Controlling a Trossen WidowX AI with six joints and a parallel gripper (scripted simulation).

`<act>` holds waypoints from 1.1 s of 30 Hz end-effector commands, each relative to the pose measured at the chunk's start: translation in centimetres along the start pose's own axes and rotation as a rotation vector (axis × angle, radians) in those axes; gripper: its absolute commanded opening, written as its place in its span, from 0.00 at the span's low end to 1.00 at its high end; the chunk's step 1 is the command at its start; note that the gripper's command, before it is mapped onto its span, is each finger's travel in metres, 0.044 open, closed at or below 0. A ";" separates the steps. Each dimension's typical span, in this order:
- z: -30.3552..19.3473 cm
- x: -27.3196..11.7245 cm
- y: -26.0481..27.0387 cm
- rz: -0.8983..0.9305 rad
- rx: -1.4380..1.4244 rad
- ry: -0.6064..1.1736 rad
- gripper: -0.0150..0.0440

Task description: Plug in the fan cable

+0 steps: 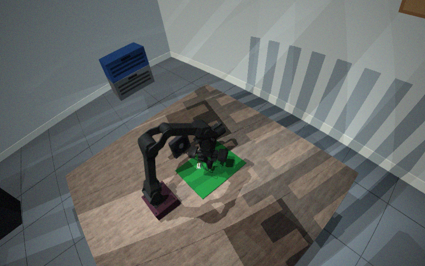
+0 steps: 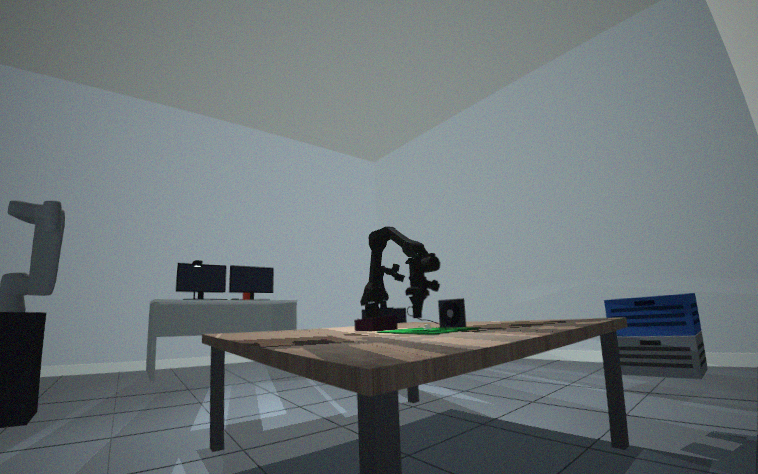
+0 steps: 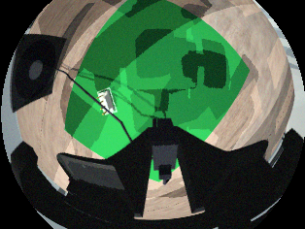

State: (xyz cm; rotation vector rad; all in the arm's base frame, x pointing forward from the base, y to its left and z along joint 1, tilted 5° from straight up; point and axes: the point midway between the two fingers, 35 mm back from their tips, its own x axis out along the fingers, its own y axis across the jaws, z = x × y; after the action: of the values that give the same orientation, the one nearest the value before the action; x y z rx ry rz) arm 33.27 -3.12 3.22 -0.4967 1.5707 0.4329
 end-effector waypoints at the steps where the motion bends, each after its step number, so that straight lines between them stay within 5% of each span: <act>1: 0.1 -0.2 0.3 -0.001 0.114 0.002 0.25; 33: 1.0 -0.1 3.2 0.000 1.230 0.002 0.25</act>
State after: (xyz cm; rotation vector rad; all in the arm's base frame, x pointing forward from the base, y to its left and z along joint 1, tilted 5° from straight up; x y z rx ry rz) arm 32.52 -0.31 3.32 0.3532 1.5536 -0.4532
